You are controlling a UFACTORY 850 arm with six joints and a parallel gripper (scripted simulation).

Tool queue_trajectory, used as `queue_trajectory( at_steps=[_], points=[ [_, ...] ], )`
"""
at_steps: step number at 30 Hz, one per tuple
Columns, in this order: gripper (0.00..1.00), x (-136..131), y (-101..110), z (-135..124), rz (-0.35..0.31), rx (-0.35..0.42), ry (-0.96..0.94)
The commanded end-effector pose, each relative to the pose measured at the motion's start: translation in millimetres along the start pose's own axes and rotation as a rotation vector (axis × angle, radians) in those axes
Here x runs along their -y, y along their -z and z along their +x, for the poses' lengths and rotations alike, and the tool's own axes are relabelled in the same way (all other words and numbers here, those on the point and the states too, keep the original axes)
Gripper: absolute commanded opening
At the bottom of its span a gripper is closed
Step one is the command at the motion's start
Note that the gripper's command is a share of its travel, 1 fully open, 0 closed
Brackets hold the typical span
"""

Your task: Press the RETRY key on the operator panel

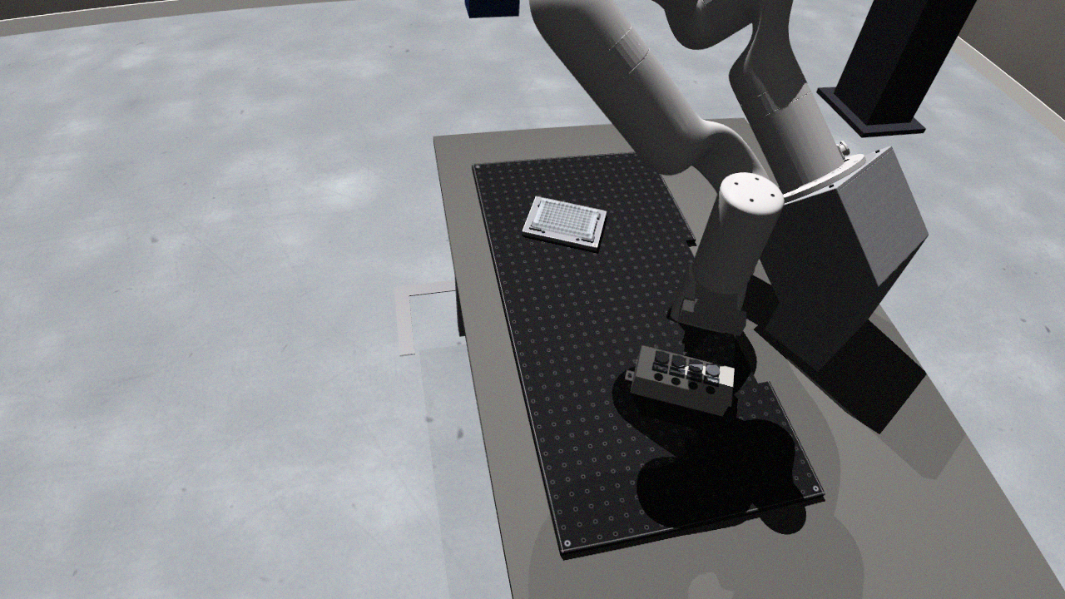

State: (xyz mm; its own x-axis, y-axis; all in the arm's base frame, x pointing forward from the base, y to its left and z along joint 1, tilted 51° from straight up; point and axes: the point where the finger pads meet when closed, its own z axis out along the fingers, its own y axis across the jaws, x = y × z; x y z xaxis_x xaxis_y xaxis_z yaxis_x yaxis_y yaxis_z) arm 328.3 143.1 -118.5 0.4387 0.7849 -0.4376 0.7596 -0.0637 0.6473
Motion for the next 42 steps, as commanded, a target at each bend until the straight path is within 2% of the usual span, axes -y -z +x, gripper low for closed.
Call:
queue_trajectory(
  at_steps=[1,18,42],
  points=[
    [0.00,23,16,-1,0.000,-0.001,0.000],
    [0.00,24,16,-1,0.000,-0.001,0.000],
    [0.00,24,-19,-1,0.000,-0.001,0.000]
  ],
)
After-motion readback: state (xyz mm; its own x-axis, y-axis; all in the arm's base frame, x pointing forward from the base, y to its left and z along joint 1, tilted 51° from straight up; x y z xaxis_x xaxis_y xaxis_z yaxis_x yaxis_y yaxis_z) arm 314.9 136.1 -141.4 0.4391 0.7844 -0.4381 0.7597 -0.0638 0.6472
